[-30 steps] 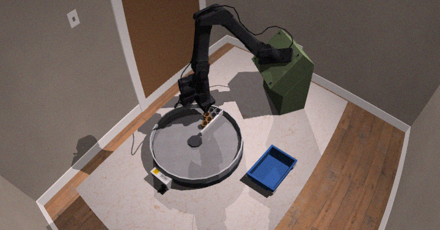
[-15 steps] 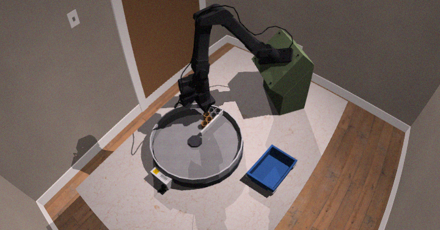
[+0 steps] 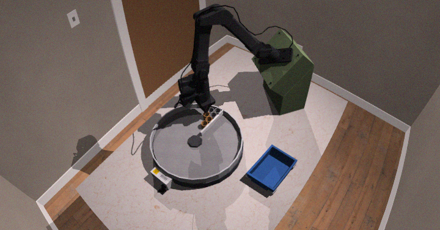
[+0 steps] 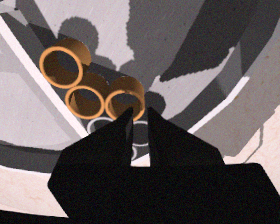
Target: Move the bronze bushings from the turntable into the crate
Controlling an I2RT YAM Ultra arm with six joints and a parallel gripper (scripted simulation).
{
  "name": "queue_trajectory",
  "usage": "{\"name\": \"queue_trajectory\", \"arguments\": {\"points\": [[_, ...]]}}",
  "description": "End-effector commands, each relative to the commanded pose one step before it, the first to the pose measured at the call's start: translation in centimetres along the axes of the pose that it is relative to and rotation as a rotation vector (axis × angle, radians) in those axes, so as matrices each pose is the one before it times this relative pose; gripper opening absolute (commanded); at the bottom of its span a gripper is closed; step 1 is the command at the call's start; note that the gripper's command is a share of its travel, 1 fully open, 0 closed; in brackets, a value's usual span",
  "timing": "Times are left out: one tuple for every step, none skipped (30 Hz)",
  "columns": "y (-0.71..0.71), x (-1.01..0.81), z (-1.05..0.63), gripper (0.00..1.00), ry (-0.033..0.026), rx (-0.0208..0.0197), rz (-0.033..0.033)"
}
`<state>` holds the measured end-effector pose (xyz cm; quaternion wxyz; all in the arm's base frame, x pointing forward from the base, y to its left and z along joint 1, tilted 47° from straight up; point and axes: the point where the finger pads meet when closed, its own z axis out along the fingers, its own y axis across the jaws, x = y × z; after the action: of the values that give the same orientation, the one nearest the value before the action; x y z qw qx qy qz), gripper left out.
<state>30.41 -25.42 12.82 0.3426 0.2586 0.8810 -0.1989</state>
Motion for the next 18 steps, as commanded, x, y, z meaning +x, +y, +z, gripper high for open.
{"name": "queue_trajectory", "arguments": {"points": [[0.297,-1.54,-0.364,0.13,-0.02896,-0.01278,-0.00588],[0.0,0.0,0.0,0.13,0.0,0.0,0.0],[0.0,0.0,0.0,0.13,0.0,0.0,0.0],[0.0,0.0,0.0,0.13,0.0,0.0,0.0],[0.0,0.0,0.0,0.13,0.0,0.0,0.0],[0.0,0.0,0.0,0.13,0.0,0.0,0.0],[0.0,0.0,0.0,0.13,0.0,0.0,0.0],[0.0,0.0,0.0,0.13,0.0,0.0,0.0],[0.0,0.0,0.0,0.13,0.0,0.0,0.0],[0.004,0.009,0.004,0.13,0.00045,-0.00006,-0.00006],[0.02,0.053,0.023,0.13,0.00256,-0.00036,-0.00034],[0.042,0.108,0.046,0.13,0.00526,-0.00075,-0.0007],[0.048,0.064,0.065,0.13,0.00387,-0.00059,-0.0006],[0.028,-0.049,-0.009,0.13,-0.00034,-0.00006,-0.00013],[-0.047,-0.395,-0.247,0.13,-0.01386,0.00166,0.00145],[-0.062,-0.168,-0.204,0.13,-0.00526,0.00132,0.00118],[-0.079,0.002,-0.009,0.13,0.00044,0.00155,0.00139],[-0.091,0.002,0.009,0.13,-0.00003,0.00173,0.00156]]}}
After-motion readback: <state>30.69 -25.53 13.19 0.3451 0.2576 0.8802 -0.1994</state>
